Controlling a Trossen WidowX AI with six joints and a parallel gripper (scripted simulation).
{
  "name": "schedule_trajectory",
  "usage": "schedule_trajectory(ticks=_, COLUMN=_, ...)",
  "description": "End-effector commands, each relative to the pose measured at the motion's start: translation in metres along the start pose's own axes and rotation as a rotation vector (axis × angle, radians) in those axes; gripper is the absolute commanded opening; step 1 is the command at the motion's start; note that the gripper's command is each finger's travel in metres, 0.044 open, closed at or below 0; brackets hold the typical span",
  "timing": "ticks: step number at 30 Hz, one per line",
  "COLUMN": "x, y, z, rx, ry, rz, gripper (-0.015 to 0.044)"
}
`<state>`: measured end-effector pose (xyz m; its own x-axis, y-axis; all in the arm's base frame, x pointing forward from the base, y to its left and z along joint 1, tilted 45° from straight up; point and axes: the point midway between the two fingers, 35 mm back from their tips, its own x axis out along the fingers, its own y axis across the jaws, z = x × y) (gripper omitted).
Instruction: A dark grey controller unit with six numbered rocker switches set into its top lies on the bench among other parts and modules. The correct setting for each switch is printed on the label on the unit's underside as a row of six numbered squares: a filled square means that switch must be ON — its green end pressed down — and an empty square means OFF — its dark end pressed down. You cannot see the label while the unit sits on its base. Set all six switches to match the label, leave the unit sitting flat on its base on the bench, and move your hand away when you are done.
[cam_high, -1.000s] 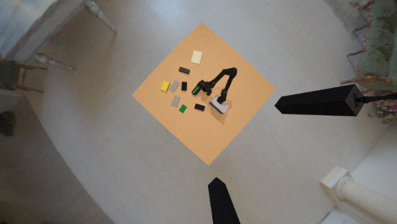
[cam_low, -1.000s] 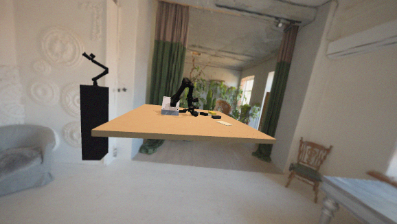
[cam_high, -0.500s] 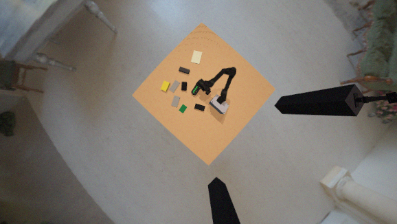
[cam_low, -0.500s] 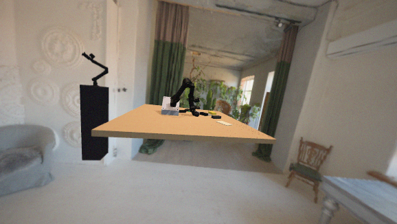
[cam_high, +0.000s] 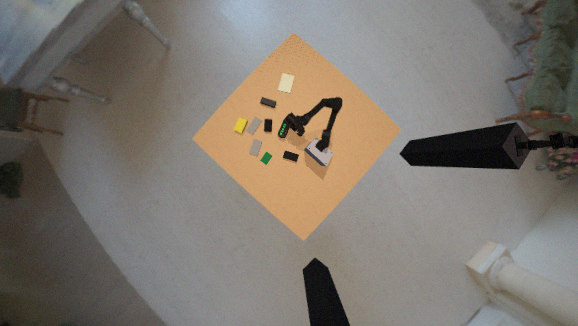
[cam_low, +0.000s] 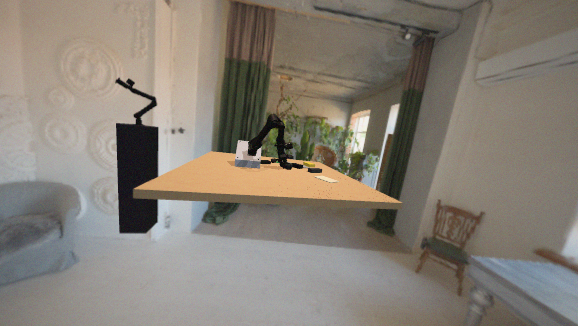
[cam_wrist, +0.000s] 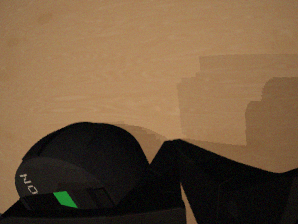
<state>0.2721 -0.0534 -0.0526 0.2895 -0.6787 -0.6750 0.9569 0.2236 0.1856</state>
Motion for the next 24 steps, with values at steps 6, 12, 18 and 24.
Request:
schedule_trajectory(ticks=6, x=0.004, y=0.017, z=0.000, rx=0.008, ry=0.003, rz=0.010, gripper=0.0000)
schedule_trajectory(ticks=12, x=0.007, y=0.024, z=0.000, rx=0.009, ry=0.003, rz=0.010, gripper=0.0000)
schedule_trajectory(ticks=18, x=0.007, y=0.024, z=0.000, rx=0.009, ry=0.003, rz=0.010, gripper=0.0000)
schedule_trajectory(ticks=24, x=0.007, y=0.024, z=0.000, rx=0.009, ry=0.003, rz=0.010, gripper=0.0000)
